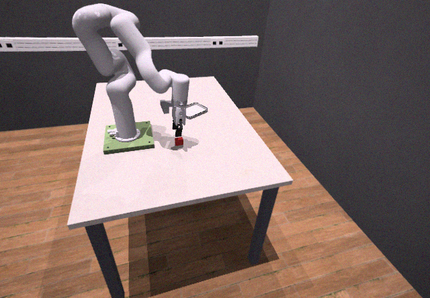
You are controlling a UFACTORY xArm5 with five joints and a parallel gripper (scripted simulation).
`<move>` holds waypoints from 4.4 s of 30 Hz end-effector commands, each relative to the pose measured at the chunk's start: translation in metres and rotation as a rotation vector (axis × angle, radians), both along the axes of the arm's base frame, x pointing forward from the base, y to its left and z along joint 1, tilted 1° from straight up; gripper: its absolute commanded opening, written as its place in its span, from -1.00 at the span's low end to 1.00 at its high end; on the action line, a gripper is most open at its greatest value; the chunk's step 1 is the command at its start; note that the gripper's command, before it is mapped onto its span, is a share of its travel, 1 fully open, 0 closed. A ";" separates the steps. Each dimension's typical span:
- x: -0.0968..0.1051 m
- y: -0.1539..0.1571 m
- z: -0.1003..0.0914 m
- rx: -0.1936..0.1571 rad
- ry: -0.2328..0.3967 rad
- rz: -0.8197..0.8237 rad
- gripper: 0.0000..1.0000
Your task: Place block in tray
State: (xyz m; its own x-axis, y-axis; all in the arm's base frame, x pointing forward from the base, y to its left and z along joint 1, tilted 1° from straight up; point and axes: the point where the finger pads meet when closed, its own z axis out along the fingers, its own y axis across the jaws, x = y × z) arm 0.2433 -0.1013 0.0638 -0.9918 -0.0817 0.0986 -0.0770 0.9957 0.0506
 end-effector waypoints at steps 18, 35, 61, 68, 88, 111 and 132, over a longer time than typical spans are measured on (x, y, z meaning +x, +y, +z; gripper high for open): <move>0.008 -0.002 -0.004 -0.039 -0.096 0.016 0.28; 0.008 -0.002 -0.005 -0.039 -0.096 0.016 -0.07; 0.008 -0.002 -0.026 -0.039 -0.096 0.016 -0.07; 0.008 -0.002 -0.029 -0.039 -0.096 0.016 -0.07; 0.008 -0.002 -0.030 -0.039 -0.096 0.016 -0.07; 0.007 -0.001 -0.063 -0.039 -0.096 0.016 -0.07; 0.007 -0.001 -0.063 -0.039 -0.096 0.016 -1.00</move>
